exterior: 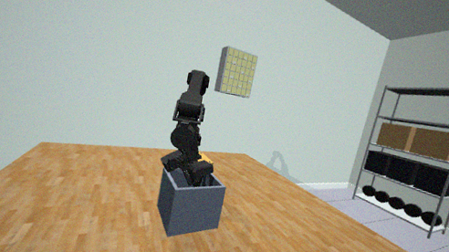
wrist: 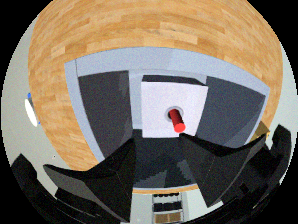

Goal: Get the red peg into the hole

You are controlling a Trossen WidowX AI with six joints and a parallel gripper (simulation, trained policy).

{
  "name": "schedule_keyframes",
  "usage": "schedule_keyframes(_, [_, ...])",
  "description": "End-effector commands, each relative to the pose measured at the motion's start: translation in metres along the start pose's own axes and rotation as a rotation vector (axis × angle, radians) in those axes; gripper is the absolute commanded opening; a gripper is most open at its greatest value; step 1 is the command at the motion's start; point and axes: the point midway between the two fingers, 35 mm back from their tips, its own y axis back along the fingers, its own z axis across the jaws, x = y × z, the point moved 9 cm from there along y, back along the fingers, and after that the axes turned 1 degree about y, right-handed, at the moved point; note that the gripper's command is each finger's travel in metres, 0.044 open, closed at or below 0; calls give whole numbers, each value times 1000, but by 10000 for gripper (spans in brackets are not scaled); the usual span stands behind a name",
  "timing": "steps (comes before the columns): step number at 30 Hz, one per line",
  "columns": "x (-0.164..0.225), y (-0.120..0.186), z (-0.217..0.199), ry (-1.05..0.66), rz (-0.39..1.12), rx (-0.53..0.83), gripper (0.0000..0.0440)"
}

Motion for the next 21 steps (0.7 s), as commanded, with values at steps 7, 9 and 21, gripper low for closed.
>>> schedule_keyframes(7, [-9,15,4,-5,26,-46,230])
schedule_keyframes(9, [-12,18,5,-4,28,-55,217])
schedule_keyframes(21, [-27,34,13,34,30,-142,121])
